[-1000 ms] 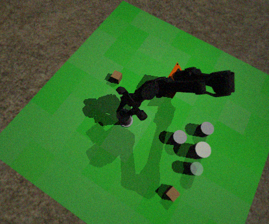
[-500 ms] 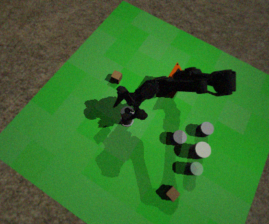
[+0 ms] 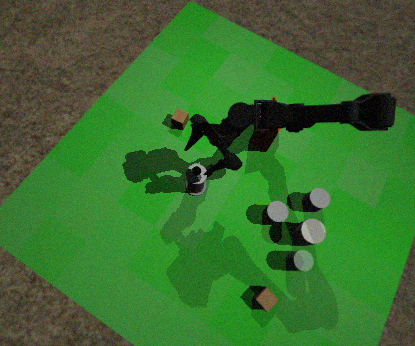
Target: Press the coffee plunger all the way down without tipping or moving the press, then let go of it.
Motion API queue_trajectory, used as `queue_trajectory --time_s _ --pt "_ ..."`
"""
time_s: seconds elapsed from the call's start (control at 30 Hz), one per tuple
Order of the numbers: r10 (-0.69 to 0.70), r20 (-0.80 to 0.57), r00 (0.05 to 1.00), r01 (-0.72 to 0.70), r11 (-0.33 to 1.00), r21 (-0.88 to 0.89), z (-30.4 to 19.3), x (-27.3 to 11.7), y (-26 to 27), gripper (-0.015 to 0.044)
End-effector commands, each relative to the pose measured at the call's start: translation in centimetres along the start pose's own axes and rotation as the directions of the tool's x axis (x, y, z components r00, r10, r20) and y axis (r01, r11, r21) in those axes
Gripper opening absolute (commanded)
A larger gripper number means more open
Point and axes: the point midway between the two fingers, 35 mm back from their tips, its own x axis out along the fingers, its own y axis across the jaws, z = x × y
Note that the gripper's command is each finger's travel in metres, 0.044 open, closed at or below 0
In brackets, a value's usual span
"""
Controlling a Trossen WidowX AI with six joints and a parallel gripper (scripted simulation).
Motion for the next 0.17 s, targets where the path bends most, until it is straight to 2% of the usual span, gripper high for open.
queue_trajectory --time_s 0.0,0.13 --pt "0.005 0.003 1.0 -0.005 1.0 -0.008 0.16 -0.25 0.13 0.044" --pt "0.005 0.003 1.0 -0.005 1.0 -0.008 0.16 -0.25 0.13 0.044"
